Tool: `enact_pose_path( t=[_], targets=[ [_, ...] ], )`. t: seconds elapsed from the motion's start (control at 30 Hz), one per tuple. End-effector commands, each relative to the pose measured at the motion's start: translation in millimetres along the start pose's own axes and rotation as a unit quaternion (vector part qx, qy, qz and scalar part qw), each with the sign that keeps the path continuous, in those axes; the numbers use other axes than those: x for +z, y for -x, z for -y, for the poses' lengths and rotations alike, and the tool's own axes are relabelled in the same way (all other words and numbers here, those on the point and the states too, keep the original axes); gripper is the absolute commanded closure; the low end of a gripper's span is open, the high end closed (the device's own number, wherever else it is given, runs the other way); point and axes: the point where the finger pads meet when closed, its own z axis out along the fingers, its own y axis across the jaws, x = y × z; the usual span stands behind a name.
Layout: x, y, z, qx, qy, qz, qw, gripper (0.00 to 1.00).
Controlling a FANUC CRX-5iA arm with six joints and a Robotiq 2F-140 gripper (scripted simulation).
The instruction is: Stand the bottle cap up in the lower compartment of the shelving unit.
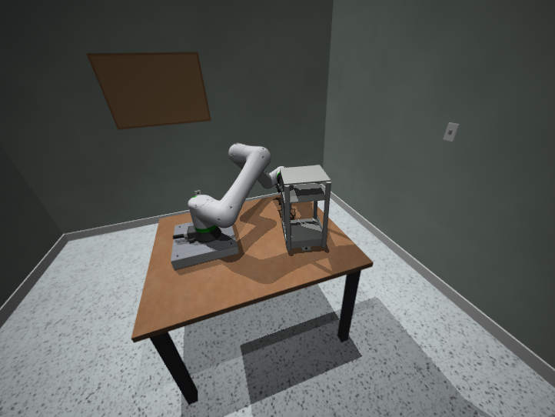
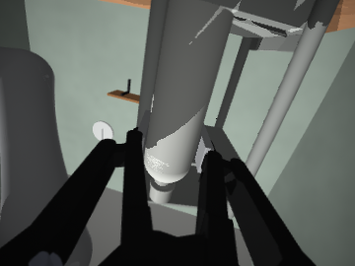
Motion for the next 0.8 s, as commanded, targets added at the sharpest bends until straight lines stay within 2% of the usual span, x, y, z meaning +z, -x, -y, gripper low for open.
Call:
enact_pose_path(
  t=[0.0,0.77],
  targets=[
    [-0.1,0.2,-6.7,0.0,0.0,0.0,1.0,1.0],
    [-0.1,0.2,-56.6,0.0,0.0,0.0,1.0,1.0]
  ],
)
